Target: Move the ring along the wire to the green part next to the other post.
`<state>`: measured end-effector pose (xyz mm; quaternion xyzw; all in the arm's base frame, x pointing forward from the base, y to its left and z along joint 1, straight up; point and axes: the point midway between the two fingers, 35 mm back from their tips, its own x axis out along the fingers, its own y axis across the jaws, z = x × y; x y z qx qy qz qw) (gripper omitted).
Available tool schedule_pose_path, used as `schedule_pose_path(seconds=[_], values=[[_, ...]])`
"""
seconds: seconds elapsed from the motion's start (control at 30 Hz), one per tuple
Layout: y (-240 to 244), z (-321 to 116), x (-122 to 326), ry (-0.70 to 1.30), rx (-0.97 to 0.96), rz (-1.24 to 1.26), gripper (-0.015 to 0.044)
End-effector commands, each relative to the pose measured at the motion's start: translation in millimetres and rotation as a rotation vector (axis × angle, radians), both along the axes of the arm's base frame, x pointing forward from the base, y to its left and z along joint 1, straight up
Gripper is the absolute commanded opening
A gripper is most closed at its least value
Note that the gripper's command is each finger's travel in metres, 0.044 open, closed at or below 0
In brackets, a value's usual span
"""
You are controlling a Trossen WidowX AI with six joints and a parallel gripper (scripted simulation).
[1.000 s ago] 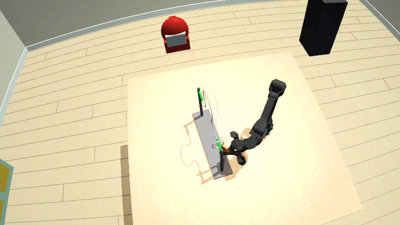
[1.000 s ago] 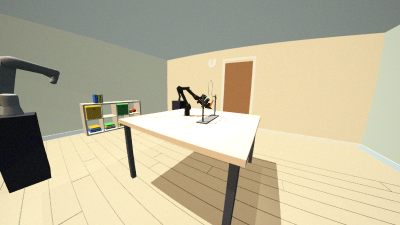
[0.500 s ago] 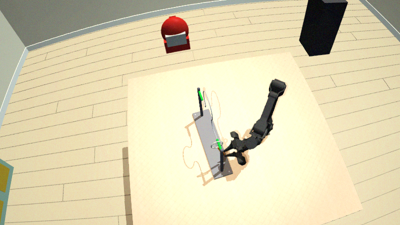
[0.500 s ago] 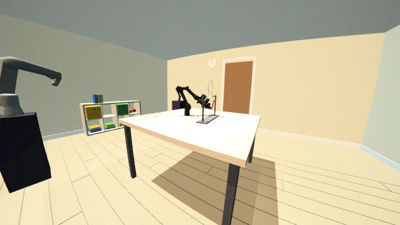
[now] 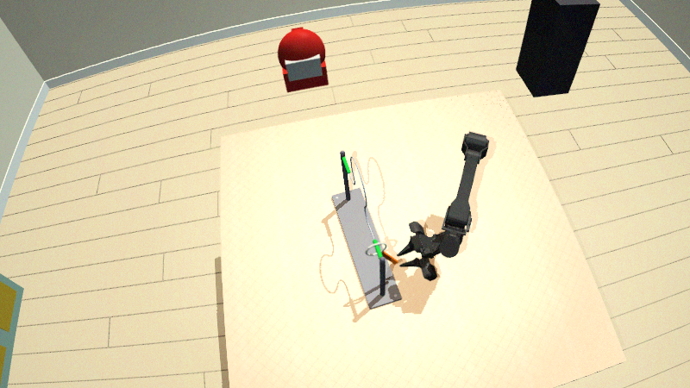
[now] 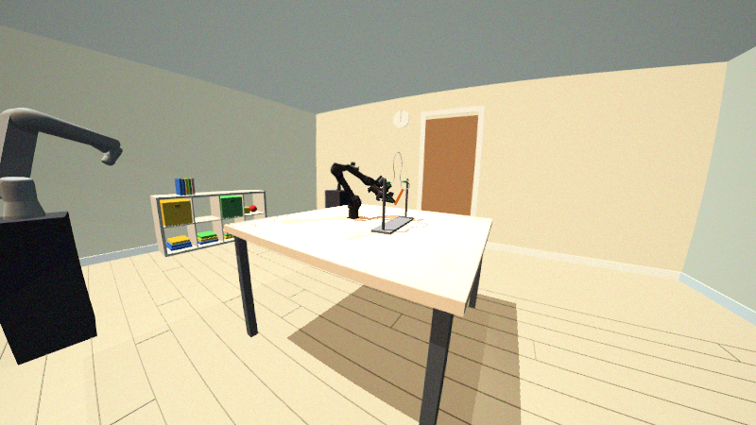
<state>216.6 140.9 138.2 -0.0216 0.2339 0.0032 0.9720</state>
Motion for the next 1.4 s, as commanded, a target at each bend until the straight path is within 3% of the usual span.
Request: schedule_pose_path(seconds=[0.0,0.6,0.97,1.37], values=[[-1.0,6.3,-5.6,-0.009,0.008,-0.005,0.0160],[-1.0,6.3,-5.6,-0.009,0.008,-0.005,0.0160],[-2.4,26.6,-43.0,-0.015,0.004,0.005,0.0440],[-2.4,26.6,-43.0,-0.015,0.004,0.005,0.0440]])
